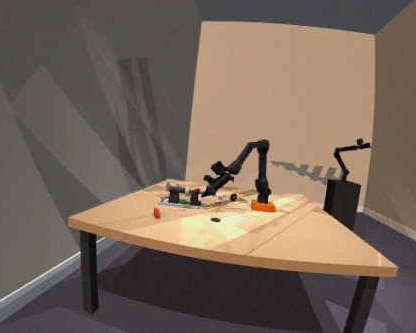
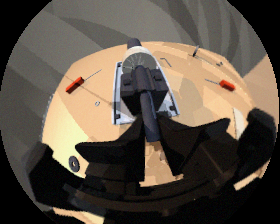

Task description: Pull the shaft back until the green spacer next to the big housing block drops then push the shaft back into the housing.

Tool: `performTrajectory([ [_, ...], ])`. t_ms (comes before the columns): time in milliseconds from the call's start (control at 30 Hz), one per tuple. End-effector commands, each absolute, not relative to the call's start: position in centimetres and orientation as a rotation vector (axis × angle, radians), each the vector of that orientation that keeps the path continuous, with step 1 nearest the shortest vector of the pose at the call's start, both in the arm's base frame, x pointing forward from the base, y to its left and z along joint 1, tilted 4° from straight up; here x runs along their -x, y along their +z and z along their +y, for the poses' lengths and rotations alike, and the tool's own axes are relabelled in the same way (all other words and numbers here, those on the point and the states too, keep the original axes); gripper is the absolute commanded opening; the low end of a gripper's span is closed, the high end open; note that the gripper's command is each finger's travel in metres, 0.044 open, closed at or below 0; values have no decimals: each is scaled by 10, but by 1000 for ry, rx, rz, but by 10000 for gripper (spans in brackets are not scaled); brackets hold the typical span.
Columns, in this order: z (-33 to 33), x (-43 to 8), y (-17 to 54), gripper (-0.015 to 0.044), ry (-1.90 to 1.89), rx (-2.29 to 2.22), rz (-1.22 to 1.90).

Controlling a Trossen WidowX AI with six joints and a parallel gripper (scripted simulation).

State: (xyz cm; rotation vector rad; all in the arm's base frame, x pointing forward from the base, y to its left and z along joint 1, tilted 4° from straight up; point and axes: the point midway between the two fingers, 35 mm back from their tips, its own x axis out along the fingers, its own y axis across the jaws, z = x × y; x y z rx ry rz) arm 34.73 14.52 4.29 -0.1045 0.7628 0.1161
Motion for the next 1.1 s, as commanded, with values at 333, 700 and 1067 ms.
performTrajectory([
  [333, 146, -353, 43, 0, 116, 106, 761],
  [700, 146, -356, 43, 0, 116, 106, 761],
  [1067, 147, -359, 43, 0, 116, 106, 760],
])
